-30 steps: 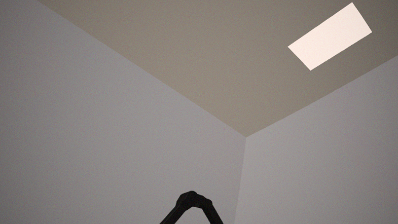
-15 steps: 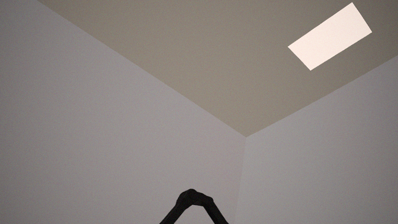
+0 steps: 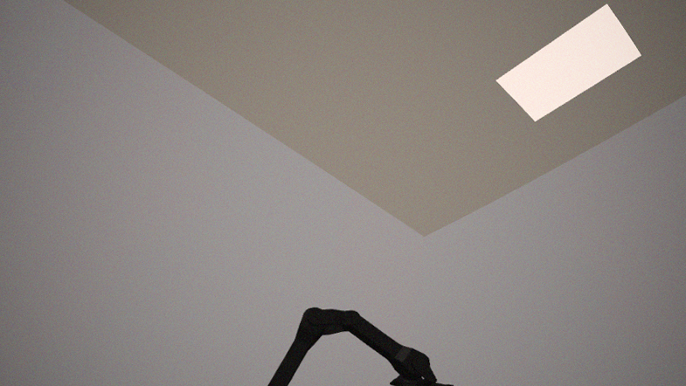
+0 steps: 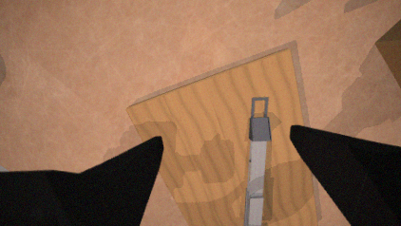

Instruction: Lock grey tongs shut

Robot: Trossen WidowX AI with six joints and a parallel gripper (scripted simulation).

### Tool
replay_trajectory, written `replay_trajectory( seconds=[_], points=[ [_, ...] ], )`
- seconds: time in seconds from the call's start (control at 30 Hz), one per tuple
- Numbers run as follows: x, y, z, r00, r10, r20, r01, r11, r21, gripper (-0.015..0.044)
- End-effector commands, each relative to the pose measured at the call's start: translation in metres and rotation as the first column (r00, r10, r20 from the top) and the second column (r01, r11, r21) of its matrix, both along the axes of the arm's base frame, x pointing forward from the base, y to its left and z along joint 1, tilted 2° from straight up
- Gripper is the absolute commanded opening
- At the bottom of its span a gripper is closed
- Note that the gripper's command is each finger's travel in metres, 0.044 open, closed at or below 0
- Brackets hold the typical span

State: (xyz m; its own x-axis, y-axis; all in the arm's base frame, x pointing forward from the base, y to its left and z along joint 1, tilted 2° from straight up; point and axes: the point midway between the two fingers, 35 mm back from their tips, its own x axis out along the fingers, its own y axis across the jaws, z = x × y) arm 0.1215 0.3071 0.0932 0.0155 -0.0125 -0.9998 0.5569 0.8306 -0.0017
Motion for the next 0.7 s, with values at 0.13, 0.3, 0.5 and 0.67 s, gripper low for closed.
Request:
replay_trajectory(
  seconds=[0.13,0.3,0.5,0.67],
  points=[
    [0.001,-0.001,0.045,1.000,-0.014,0.009,0.013,1.000,0.023,0.0440],
    [0.001,-0.001,0.045,1.000,-0.014,0.009,0.013,1.000,0.023,0.0440],
    [0.001,-0.001,0.045,1.000,-0.014,0.009,0.013,1.000,0.023,0.0440],
    [0.001,-0.001,0.045,1.000,-0.014,0.009,0.013,1.000,0.023,0.0440]
  ],
)
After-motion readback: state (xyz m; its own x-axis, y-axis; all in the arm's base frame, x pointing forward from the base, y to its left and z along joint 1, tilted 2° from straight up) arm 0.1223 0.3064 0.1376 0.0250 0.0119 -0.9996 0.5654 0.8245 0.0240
